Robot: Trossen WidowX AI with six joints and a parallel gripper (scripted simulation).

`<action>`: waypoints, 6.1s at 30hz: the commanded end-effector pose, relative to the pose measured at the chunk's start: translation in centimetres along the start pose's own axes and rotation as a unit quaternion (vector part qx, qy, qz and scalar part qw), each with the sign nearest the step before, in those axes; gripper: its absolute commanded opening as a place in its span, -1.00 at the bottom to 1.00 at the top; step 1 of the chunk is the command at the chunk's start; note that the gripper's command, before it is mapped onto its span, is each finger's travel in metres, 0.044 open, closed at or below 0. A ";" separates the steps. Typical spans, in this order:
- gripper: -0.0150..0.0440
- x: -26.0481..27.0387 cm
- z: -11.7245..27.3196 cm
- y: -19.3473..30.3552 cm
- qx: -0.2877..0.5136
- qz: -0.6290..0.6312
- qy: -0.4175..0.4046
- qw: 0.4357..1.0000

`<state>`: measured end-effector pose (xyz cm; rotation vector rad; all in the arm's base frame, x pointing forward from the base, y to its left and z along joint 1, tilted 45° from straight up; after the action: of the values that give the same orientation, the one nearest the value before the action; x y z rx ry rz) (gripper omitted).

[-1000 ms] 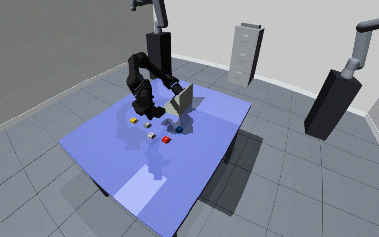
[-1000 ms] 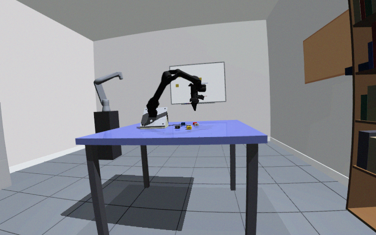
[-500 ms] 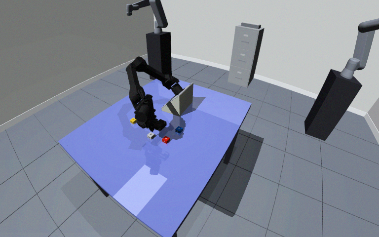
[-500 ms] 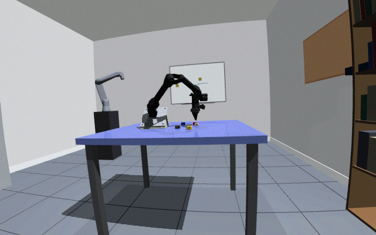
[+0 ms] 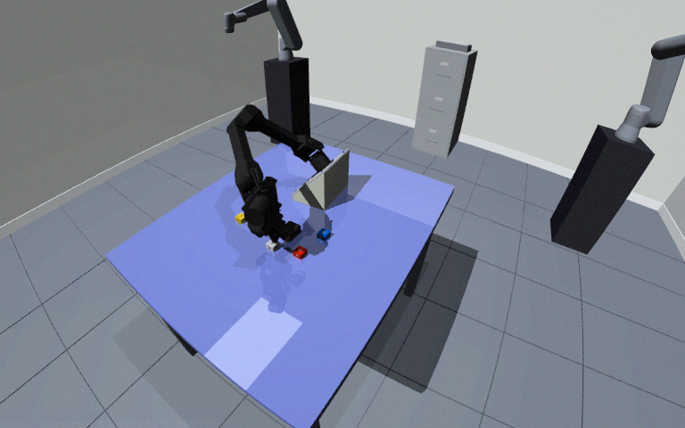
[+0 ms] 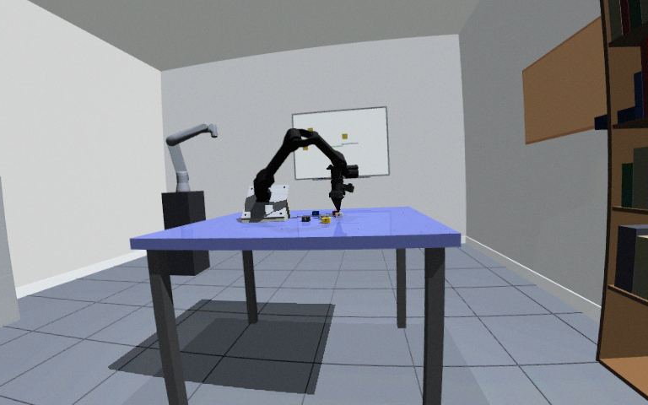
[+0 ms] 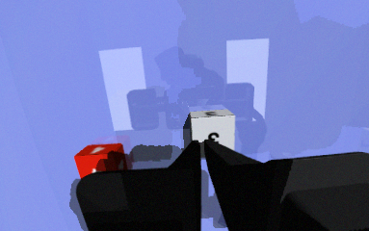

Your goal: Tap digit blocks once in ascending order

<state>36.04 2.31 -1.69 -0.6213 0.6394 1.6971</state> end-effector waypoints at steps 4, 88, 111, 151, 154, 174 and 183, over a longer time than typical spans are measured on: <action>-0.42 0.0 -1.0 0.1 0.001 0.003 0.003 1.000; -0.42 7.7 2.0 -0.7 0.000 0.003 0.000 1.000; -0.42 -6.1 10.6 1.2 -0.003 0.006 -0.012 1.000; -0.42 -18.5 0.8 8.7 0.002 0.004 0.006 1.000; -0.42 -18.5 0.3 8.7 0.002 0.004 0.007 1.000; -0.42 -18.5 2.1 8.7 0.002 0.004 0.006 1.000; 0.20 -9.7 4.5 3.9 -0.017 0.009 -0.032 0.999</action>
<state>32.94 -6.76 11.31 -0.6165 0.6032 1.7043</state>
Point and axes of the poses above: the point midway between the two fingers, 35 mm back from their tips, its own z axis back along the fingers, its own x axis across the jaws, y = z × x, the point moved 3 cm from there along z, back along the fingers, and after that the axes turned 15 degrees about z, right-handed, at the moved point
